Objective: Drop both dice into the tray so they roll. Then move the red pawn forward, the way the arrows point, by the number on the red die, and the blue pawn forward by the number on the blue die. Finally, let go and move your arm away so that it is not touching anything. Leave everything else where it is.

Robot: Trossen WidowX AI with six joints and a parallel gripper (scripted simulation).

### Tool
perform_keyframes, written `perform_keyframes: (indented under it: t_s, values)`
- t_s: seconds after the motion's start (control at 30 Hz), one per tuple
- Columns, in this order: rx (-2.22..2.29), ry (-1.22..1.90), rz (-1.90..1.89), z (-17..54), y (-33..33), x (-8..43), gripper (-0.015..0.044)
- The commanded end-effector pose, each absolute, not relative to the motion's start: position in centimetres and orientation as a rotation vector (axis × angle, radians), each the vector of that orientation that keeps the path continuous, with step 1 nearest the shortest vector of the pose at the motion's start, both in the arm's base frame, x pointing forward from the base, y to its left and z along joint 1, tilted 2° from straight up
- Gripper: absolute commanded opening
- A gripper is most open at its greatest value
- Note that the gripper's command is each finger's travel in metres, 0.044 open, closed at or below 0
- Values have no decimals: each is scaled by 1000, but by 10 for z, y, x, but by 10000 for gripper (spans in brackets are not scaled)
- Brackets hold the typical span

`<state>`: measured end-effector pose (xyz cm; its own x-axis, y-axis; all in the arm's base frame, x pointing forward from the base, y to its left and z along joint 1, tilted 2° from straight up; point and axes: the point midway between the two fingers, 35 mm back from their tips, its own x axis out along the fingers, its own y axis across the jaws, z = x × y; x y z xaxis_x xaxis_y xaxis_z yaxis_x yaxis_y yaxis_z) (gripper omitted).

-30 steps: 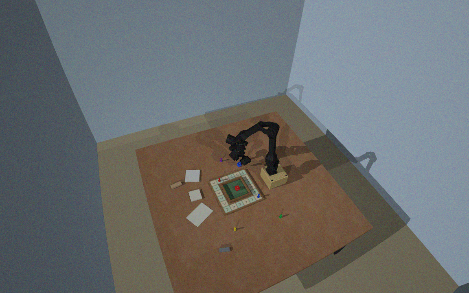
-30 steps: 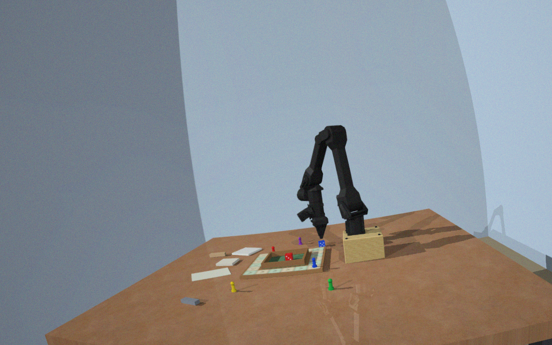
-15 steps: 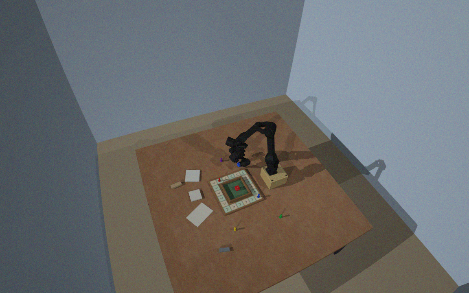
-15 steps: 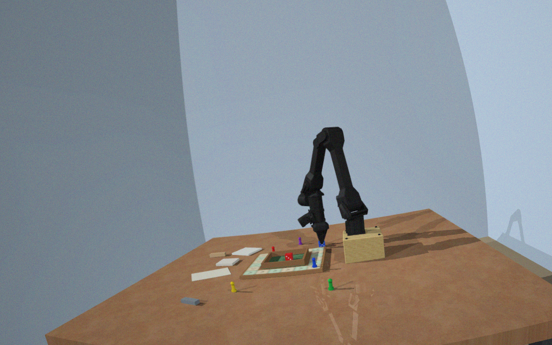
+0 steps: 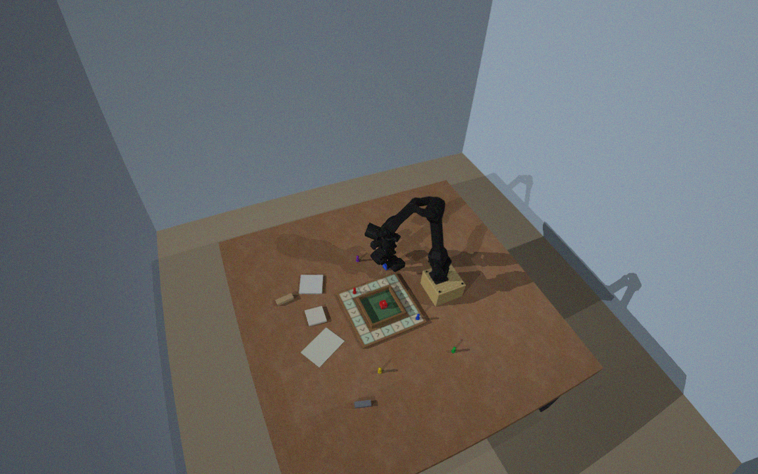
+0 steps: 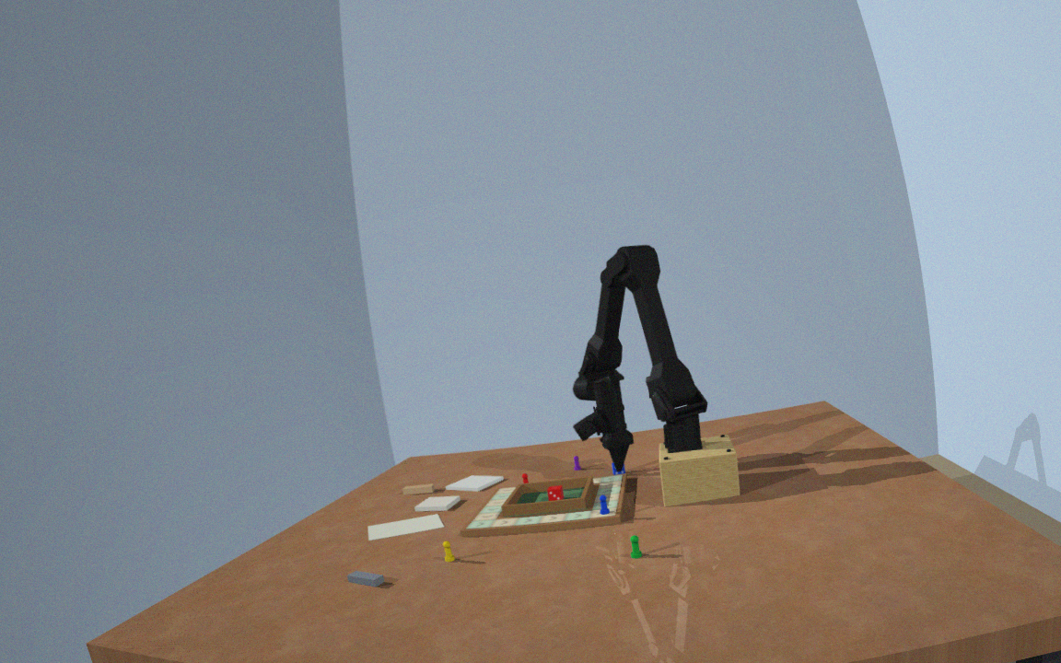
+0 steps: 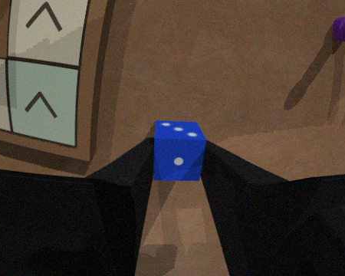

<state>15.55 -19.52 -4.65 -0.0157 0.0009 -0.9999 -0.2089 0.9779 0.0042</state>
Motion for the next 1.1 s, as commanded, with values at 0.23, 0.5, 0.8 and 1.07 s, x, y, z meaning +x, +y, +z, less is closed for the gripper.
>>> perform_keyframes:
  t_s: [0.23, 0.5, 0.8, 1.07]
  values:
    - [-166, 1582, 173, -31, -198, 157, 0]
    - [-166, 1582, 172, 26, -205, 160, 0]
    - [-166, 1582, 172, 76, -202, 155, 0]
    - [-153, 1579, 158, 71, -191, 179, 0]
